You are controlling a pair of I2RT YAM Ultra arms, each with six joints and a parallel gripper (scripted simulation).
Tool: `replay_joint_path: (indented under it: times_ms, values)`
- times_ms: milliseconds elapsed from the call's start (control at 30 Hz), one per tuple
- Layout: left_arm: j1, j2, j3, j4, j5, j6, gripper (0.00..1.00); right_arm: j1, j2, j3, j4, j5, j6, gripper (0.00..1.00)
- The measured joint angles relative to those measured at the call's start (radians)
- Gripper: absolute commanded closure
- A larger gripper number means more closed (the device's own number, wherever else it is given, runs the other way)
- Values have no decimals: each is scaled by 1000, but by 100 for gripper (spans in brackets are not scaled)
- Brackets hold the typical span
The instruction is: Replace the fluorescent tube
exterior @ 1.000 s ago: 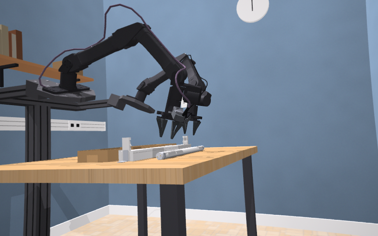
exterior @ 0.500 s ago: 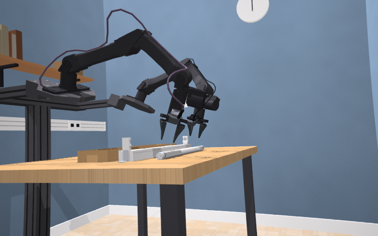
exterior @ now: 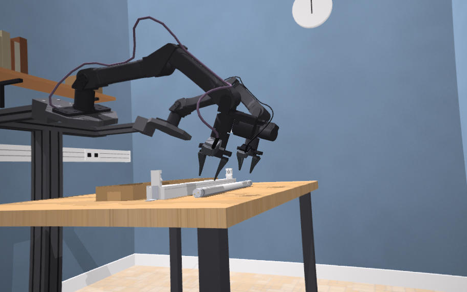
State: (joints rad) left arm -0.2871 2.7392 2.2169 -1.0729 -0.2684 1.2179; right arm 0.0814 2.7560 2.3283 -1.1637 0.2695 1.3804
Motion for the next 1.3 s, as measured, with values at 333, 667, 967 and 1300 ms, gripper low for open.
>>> replay_joint_path:
  times_ms: [333,667,967,1300]
  values:
    - [27,48,105,-67,26,27,51,-13,53,111,-70,-9,141,51]
    - [55,83,179,-120,40,46,51,-24,105,195,-126,-15,246,51]
    - [58,92,194,-124,43,46,51,-25,113,247,-149,-14,243,51]
    - [55,88,186,-120,43,46,51,-26,102,258,-144,-13,240,51]
